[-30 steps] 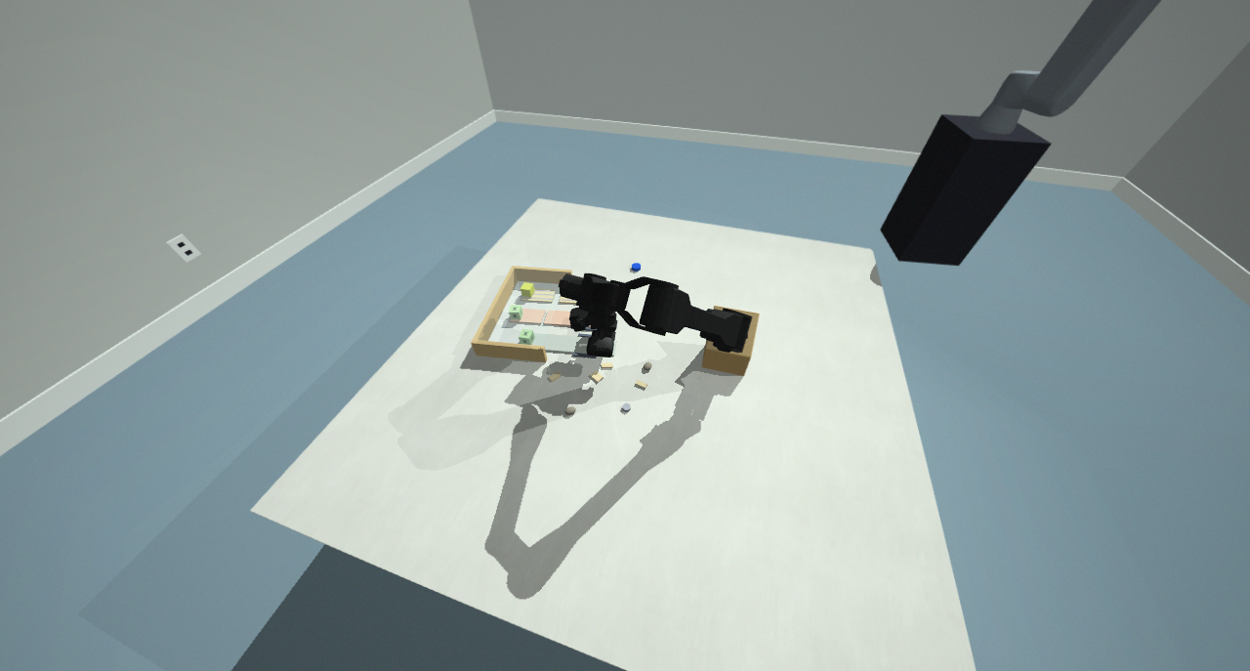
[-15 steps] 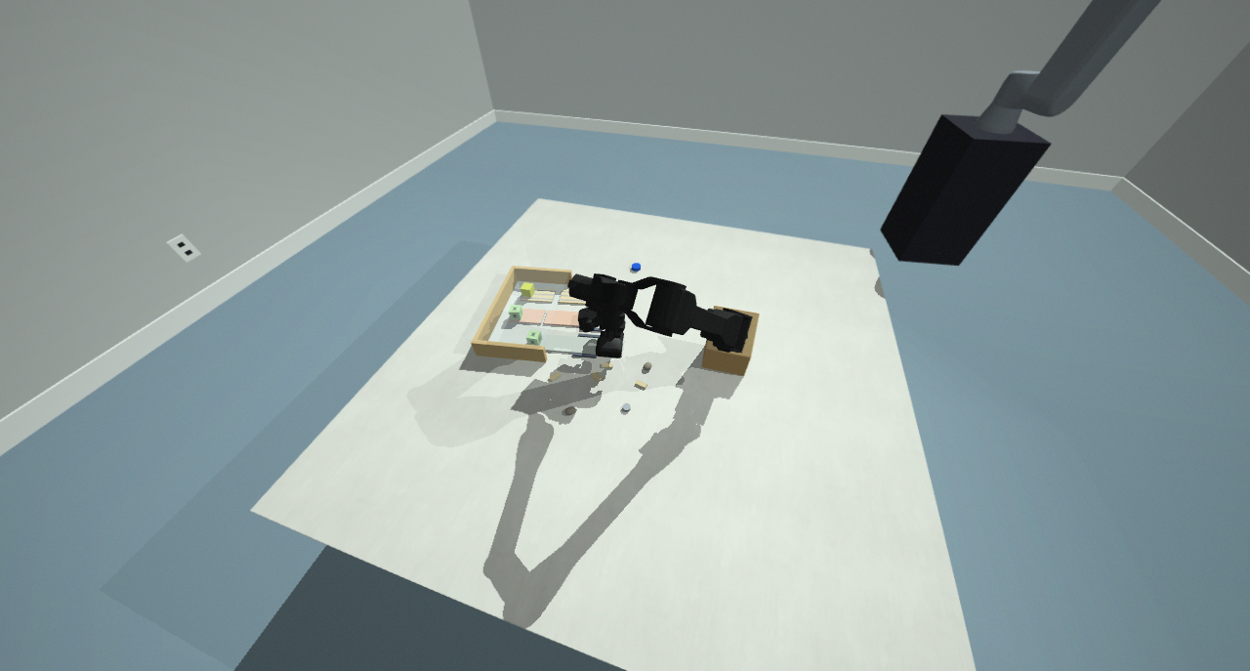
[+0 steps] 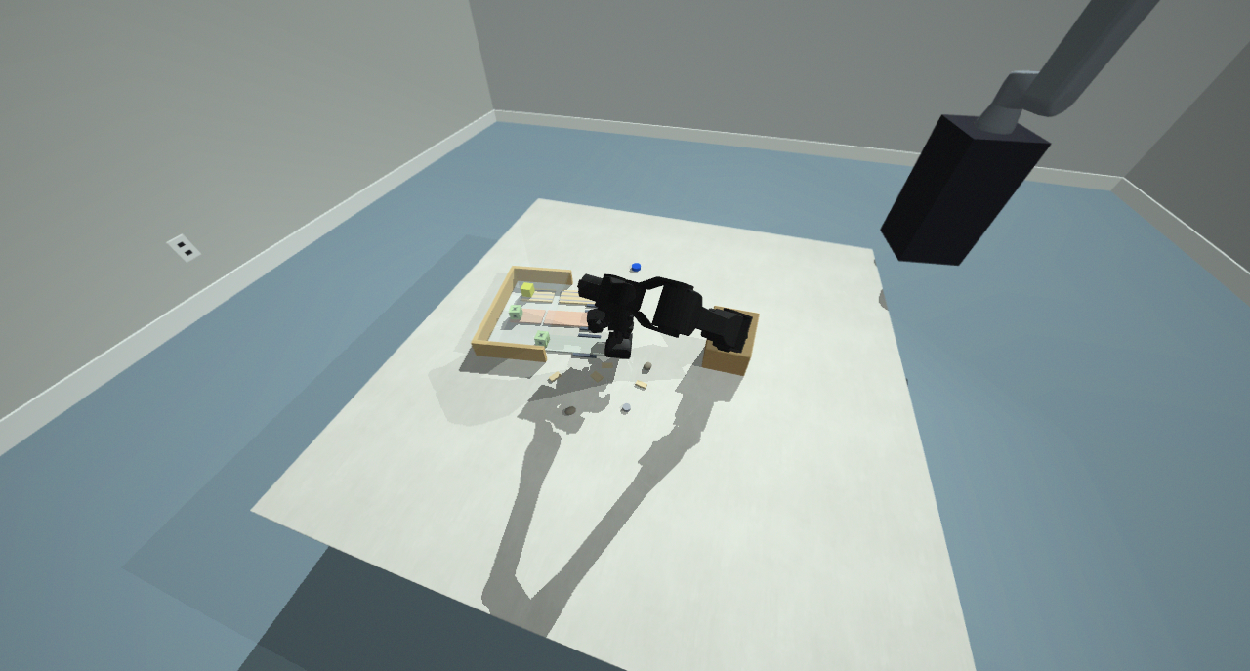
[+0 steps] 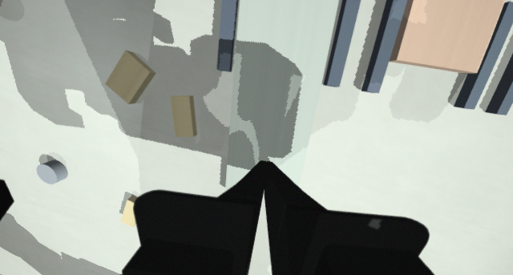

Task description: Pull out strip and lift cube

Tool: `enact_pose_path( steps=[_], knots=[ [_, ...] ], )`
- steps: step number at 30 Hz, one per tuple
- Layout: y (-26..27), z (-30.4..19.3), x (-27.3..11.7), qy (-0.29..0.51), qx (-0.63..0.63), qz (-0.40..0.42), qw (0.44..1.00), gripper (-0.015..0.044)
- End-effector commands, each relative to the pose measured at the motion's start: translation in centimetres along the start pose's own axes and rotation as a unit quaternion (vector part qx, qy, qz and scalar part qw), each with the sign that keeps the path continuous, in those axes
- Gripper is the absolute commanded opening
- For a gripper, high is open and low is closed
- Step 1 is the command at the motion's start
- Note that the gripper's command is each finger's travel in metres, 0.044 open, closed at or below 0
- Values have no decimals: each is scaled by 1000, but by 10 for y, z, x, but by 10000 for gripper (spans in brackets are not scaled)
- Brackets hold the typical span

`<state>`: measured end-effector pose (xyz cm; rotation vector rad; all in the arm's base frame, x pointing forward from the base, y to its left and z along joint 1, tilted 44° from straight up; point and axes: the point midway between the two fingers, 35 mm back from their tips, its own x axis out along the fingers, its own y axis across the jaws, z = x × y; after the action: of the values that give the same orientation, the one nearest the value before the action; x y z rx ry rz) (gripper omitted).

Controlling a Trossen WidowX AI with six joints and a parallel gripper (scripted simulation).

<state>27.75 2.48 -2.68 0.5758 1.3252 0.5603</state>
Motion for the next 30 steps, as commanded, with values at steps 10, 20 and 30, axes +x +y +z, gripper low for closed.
enact_pose_path(
  steps=[10,20,30],
  knots=[
    [1,-28,4,11,4,2,1000,0],
    [1,-43,3,12,4,2,1000,0],
    [1,-57,3,12,5,2,1000,0]
  ],
)
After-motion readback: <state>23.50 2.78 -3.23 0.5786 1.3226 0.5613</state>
